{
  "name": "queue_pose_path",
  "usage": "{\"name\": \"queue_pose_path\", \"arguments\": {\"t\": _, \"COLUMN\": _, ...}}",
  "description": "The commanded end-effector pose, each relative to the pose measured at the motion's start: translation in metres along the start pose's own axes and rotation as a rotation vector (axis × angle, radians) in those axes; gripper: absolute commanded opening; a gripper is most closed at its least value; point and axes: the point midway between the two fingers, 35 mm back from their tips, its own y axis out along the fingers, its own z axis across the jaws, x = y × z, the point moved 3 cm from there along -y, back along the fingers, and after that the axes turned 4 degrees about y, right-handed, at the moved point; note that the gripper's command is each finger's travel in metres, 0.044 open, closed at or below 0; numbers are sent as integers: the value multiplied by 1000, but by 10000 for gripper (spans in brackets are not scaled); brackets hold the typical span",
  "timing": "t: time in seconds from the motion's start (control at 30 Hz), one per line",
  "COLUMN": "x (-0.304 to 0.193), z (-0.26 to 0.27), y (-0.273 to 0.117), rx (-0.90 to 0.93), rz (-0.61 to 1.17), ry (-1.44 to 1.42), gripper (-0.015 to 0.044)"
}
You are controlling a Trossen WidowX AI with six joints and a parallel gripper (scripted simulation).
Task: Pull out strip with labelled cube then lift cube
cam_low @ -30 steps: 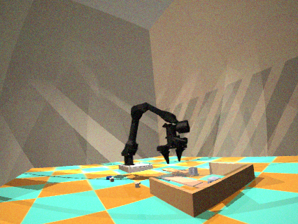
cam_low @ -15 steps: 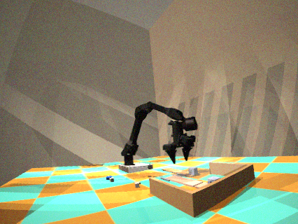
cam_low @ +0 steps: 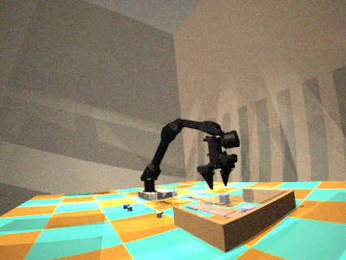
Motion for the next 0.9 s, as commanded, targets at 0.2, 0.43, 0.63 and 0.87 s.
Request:
{"name": "queue_pose_path", "arguments": {"t": 0.2, "x": 24, "z": -2, "y": -4, "rx": 3, "rz": -3, "ry": -3, "gripper": 387}}
{"name": "queue_pose_path", "arguments": {"t": 0.43, "x": 25, "z": -2, "y": 7, "rx": 3, "rz": -3, "ry": -3, "gripper": 250}}
{"name": "queue_pose_path", "arguments": {"t": 0.63, "x": 25, "z": -1, "y": 17, "rx": 4, "rz": -3, "ry": -3, "gripper": 250}}
{"name": "queue_pose_path", "arguments": {"t": 0.87, "x": 25, "z": -1, "y": 28, "rx": 4, "rz": -3, "ry": -3, "gripper": 250}}
